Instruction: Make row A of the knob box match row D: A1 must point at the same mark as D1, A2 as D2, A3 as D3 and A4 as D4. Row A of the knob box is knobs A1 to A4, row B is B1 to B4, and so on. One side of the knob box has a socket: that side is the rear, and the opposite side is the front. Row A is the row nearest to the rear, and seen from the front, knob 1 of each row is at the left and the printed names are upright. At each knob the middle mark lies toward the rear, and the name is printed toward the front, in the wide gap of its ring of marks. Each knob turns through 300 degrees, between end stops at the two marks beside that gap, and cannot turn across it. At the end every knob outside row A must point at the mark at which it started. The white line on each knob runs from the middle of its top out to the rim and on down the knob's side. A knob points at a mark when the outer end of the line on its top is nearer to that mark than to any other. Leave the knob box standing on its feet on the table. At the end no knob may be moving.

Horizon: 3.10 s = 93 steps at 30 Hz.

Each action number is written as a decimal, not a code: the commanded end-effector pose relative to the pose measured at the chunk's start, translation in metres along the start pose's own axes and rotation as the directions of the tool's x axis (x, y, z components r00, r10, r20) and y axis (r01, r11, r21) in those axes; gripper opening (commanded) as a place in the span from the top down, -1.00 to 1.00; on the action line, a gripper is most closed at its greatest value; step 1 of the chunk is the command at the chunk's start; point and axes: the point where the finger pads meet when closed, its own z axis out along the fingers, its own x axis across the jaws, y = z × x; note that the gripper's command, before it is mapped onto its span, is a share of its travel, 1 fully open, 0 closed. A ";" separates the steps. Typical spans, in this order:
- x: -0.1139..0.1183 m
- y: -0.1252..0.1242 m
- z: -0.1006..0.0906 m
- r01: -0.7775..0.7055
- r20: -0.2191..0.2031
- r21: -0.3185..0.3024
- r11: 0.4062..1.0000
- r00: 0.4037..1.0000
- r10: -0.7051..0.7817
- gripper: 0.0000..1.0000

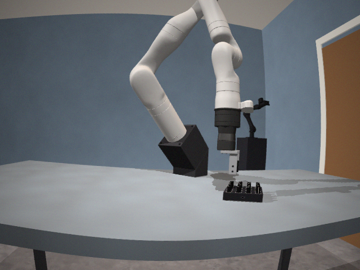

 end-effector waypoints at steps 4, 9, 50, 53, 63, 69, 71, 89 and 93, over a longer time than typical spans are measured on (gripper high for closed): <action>0.000 0.000 0.000 0.000 0.000 0.001 1.000 1.000 0.000 -1.00; 0.000 0.000 0.000 0.000 0.000 0.001 1.000 1.000 0.000 -1.00; 0.000 0.000 0.000 0.000 0.000 0.001 1.000 1.000 0.000 -1.00; 0.000 0.000 0.000 0.000 0.000 0.001 1.000 1.000 0.000 -1.00; 0.000 0.000 0.000 0.000 0.000 0.001 1.000 1.000 0.000 -1.00; 0.000 0.004 0.000 0.000 0.000 0.001 1.000 1.000 0.000 -1.00; 0.000 0.008 0.000 0.000 0.000 0.001 1.000 1.000 0.000 -1.00; 0.001 0.037 -0.001 0.000 0.001 0.001 1.000 1.000 0.000 -1.00; 0.001 0.040 -0.001 0.000 0.001 0.001 1.000 1.000 0.000 -1.00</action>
